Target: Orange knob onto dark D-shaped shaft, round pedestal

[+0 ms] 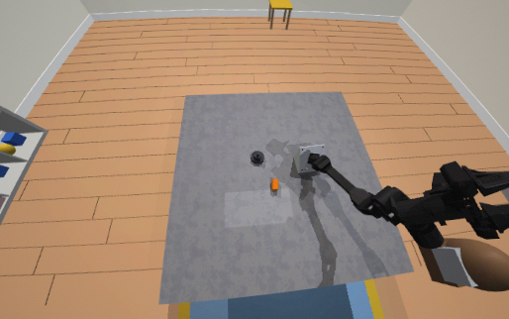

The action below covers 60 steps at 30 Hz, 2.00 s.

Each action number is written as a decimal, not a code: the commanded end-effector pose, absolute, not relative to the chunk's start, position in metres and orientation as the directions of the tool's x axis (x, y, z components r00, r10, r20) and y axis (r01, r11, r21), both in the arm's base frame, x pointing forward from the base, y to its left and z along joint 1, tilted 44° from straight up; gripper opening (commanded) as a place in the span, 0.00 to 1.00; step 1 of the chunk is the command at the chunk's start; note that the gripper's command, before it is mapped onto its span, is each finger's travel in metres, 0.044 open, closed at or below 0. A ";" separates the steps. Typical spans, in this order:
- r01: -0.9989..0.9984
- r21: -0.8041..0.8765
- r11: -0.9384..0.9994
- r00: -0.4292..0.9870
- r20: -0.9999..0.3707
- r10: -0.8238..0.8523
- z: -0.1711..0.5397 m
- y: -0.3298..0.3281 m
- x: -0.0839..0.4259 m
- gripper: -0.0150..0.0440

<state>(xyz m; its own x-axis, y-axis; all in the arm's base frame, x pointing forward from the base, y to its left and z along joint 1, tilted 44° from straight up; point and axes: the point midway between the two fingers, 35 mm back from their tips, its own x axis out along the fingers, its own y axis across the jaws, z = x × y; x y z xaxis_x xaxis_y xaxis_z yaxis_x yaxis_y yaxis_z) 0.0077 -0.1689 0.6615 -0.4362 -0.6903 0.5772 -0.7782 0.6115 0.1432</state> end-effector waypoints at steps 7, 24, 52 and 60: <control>-0.710 0.531 0.463 -0.056 0.613 -0.788 0.636 -0.213 0.120 1.00; 0.014 1.000 0.005 0.820 -0.008 -0.573 0.417 -0.190 0.371 1.00; 0.988 -0.140 0.060 -0.142 -0.716 0.683 0.086 0.097 0.233 1.00; 0.988 -0.140 0.059 -0.142 -0.716 0.684 0.073 0.111 0.230 1.00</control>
